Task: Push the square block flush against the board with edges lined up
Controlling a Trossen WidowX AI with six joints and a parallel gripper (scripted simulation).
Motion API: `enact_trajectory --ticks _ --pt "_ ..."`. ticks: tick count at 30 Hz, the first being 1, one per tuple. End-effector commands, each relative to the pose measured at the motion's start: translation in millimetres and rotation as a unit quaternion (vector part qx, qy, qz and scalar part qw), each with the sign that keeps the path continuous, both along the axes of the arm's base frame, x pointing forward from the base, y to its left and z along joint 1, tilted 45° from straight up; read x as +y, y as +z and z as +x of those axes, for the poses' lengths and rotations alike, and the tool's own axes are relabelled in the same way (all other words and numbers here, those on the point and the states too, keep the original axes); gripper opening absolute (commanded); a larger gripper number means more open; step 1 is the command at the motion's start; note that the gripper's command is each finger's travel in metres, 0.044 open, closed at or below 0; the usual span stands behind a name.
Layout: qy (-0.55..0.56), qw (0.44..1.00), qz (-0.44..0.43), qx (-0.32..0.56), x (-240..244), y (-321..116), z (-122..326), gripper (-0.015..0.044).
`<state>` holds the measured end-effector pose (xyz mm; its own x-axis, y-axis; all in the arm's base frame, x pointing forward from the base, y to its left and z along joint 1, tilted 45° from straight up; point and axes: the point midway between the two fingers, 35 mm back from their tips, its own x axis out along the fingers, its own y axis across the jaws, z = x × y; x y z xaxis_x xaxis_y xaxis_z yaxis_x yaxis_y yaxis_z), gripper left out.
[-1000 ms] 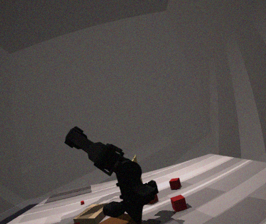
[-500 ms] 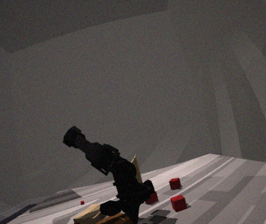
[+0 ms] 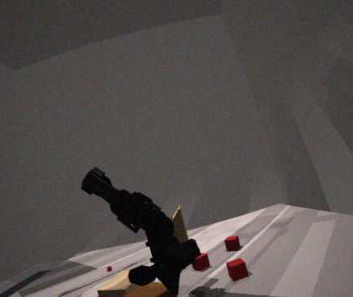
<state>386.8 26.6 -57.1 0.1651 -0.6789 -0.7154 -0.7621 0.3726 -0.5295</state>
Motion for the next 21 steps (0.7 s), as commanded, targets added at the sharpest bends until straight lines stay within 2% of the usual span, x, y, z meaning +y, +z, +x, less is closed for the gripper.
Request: enact_trajectory --ticks 1,21 --pt "-0.007 1.0 -0.004 0.003 -9.7 1.6 -3.6 0.0" --pt "-0.007 1.0 -0.005 0.004 -23.8 12.9 -13.8 0.0"
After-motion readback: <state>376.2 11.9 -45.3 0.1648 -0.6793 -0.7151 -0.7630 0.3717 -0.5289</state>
